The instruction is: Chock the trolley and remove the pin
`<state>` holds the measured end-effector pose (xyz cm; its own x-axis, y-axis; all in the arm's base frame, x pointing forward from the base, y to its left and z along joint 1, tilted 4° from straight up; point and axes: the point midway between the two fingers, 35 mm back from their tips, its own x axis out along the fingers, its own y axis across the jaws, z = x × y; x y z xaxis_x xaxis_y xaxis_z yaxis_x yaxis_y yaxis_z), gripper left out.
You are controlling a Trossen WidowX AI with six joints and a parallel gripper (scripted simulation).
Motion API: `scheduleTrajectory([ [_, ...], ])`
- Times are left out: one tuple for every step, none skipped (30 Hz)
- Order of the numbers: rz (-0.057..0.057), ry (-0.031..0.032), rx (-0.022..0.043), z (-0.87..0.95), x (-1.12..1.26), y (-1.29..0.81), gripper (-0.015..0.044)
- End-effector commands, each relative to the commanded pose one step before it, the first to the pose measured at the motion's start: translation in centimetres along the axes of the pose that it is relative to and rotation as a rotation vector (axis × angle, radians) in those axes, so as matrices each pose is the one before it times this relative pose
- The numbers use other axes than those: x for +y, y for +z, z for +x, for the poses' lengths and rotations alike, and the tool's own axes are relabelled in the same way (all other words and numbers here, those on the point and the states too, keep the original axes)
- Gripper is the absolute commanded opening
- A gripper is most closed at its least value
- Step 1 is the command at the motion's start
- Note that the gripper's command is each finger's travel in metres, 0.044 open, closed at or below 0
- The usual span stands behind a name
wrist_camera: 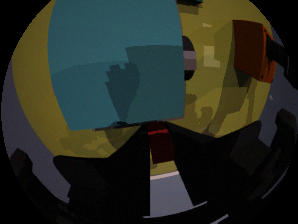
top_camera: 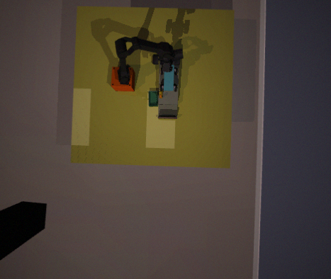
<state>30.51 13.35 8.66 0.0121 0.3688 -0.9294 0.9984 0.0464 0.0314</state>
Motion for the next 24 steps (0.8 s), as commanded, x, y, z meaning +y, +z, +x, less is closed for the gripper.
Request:
scheduleTrajectory([
  [-0.0064,0.00560,0.00137,-0.520,0.009,-0.126,0.0000],
  [0.0000,0.00000,-0.00002,-0.057,0.000,-0.003,0.0000],
  [0.0000,0.00000,-0.00002,-0.056,0.001,-0.002,0.0000],
  [0.0000,0.00000,-0.00002,-0.057,0.000,-0.002,0.0000],
  [0.0000,0.00000,-0.00002,-0.057,0.000,-0.002,0.0000],
  [0.0000,0.00000,-0.00002,-0.057,0.000,-0.003,0.0000],
  [0.0000,0.00000,-0.00002,-0.056,0.001,-0.003,0.0000],
  [0.0000,0.00000,-0.00002,-0.056,0.000,-0.003,0.0000],
  [0.0000,0.00000,-0.00002,-0.056,0.001,-0.003,0.0000],
  [0.0000,0.00000,-0.00002,-0.056,0.001,-0.003,0.0000],
  [0.0000,0.00000,-0.00002,-0.056,0.001,-0.004,0.0000],
  [0.0000,0.00000,-0.00002,-0.056,0.001,-0.004,0.0000],
  [0.0000,0.00000,-0.00002,-0.055,0.001,-0.003,0.0000],
  [0.0000,0.00000,-0.00002,-0.055,0.001,-0.004,0.0000],
  [0.0000,0.00000,-0.00002,-0.055,0.001,-0.003,0.0000],
  [0.0000,0.00000,-0.00002,-0.055,0.001,-0.004,0.0000],
  [0.0000,0.00000,-0.00002,-0.055,0.001,-0.004,0.0000],
  [0.0000,0.00000,-0.00002,-0.055,0.001,-0.003,0.0000],
  [0.0000,0.00000,-0.00002,-0.055,0.001,-0.004,0.0000],
  [0.0000,0.00000,-0.00002,-0.054,0.001,-0.003,0.0000],
  [0.0000,0.00000,-0.00002,-0.054,0.001,-0.005,0.0000],
  [0.0000,0.00000,-0.00002,-0.053,0.001,-0.004,0.0000],
  [0.0000,0.00000,-0.00001,-0.053,0.001,-0.005,0.0000],
  [0.0000,0.00000,-0.00001,-0.052,0.001,-0.004,0.0000],
])
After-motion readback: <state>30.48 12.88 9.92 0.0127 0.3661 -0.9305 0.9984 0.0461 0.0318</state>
